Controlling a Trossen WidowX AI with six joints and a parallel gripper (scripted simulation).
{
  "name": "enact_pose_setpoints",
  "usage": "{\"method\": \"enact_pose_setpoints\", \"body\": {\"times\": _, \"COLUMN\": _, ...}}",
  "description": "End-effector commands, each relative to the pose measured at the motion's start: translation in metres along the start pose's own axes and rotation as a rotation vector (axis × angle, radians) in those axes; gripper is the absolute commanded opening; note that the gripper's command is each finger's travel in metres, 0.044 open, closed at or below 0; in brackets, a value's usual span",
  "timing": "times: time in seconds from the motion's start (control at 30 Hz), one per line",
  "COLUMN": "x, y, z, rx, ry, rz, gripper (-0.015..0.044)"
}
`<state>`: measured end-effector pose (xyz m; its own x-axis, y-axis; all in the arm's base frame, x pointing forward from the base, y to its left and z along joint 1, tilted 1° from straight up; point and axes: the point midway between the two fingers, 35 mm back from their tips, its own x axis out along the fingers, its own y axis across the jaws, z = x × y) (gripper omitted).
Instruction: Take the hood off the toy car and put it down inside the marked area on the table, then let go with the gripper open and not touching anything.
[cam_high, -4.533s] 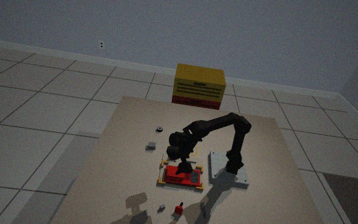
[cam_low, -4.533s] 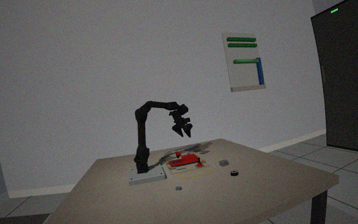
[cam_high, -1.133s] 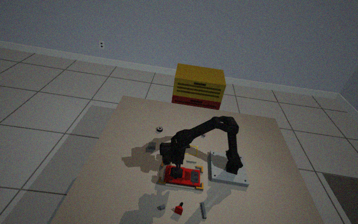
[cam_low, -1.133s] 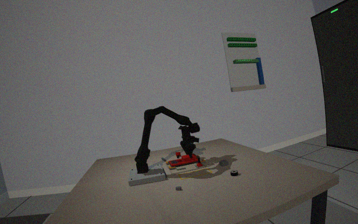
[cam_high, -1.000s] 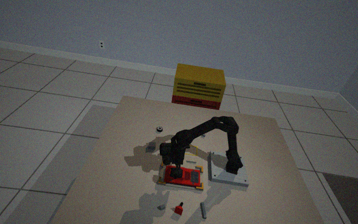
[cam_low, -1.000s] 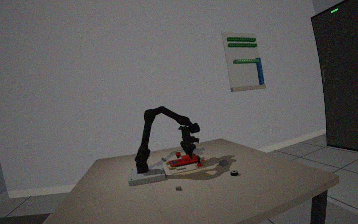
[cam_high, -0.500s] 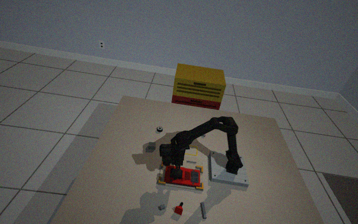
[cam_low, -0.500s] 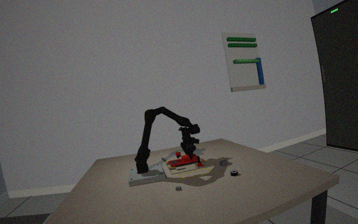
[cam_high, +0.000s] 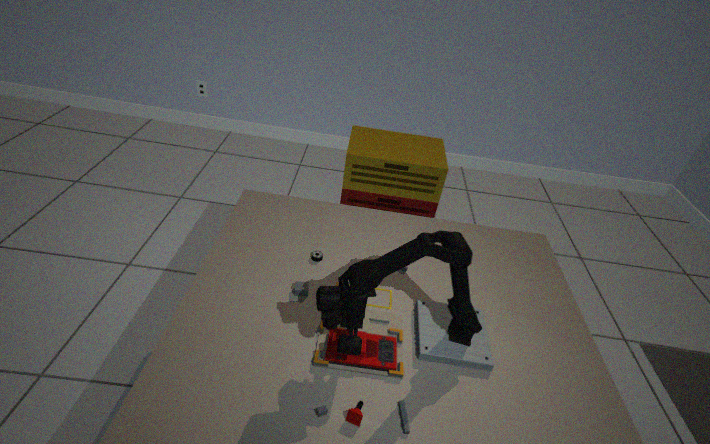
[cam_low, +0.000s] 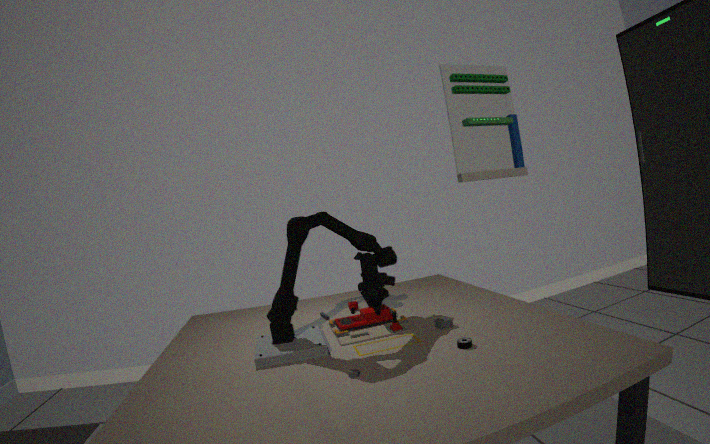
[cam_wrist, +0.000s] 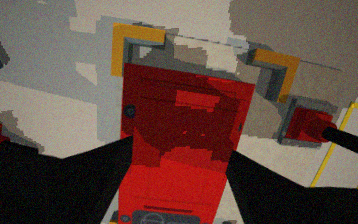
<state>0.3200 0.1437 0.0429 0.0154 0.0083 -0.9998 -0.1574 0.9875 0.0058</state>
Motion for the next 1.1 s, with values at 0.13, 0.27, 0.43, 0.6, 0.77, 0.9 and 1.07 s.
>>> {"method": "enact_pose_setpoints", "body": {"times": 0.13, "x": -0.001, "y": 0.0, "z": 0.0, "rx": 0.0, "ry": -0.001, "rz": 0.0, "gripper": 0.0196}}
{"method": "enact_pose_setpoints", "body": {"times": 0.27, "x": -0.003, "y": 0.0, "z": 0.0, "rx": 0.0, "ry": -0.001, "rz": 0.0, "gripper": 0.0091}}
{"method": "enact_pose_setpoints", "body": {"times": 0.43, "x": -0.006, "y": 0.0, "z": 0.0, "rx": 0.0, "ry": 0.0, "rz": 0.0, "gripper": 0.0}}
{"method": "enact_pose_setpoints", "body": {"times": 0.6, "x": -0.01, "y": 0.0, "z": 0.0, "rx": 0.0, "ry": 0.0, "rz": 0.0, "gripper": 0.0}}
{"method": "enact_pose_setpoints", "body": {"times": 0.77, "x": -0.013, "y": 0.0, "z": 0.001, "rx": 0.0, "ry": 0.0, "rz": 0.0, "gripper": 0.0}}
{"method": "enact_pose_setpoints", "body": {"times": 0.9, "x": -0.016, "y": 0.0, "z": 0.001, "rx": 0.0, "ry": 0.0, "rz": 0.0, "gripper": 0.0}}
{"method": "enact_pose_setpoints", "body": {"times": 1.07, "x": -0.019, "y": 0.0, "z": 0.001, "rx": 0.0, "ry": 0.0, "rz": 0.0, "gripper": 0.0}}
